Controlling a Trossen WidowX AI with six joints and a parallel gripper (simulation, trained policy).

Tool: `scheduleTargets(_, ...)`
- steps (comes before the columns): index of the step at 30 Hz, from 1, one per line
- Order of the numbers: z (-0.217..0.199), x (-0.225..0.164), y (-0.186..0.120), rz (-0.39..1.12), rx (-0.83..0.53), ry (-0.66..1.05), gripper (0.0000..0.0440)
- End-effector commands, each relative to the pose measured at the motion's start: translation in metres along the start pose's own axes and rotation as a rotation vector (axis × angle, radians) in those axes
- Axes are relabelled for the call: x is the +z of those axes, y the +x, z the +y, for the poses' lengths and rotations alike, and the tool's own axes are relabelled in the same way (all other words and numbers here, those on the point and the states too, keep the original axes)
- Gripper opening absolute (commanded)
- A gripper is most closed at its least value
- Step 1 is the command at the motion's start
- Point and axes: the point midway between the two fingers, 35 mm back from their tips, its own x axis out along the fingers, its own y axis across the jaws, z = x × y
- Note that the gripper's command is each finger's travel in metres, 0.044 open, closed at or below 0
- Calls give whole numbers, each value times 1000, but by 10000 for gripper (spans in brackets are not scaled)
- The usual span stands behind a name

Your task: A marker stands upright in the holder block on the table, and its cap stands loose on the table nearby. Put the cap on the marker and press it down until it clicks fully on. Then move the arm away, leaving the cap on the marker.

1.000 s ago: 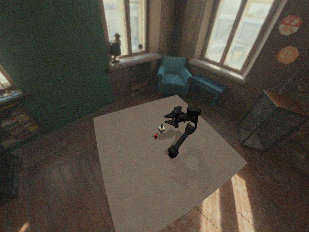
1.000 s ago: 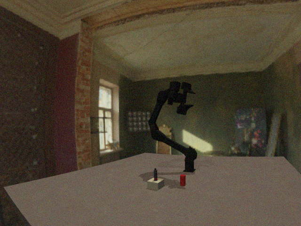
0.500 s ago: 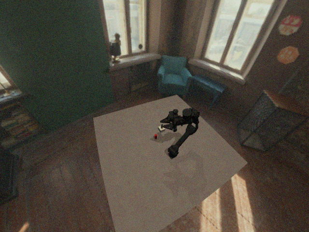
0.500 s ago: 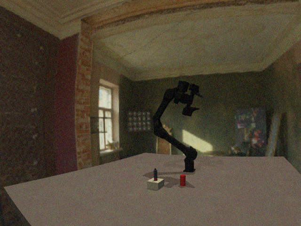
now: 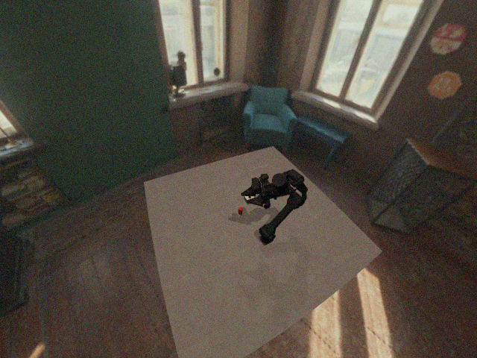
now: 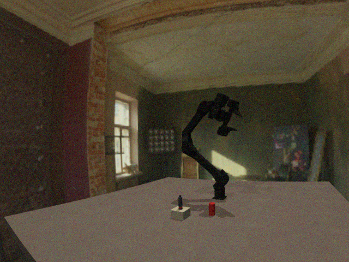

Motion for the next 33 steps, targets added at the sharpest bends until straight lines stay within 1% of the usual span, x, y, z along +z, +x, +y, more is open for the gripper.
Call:
scheduleTargets(1,-1,-6,7,0,-35,13,322)
scheduleTargets(33,-15,-22,66,-66,-319,130,326)
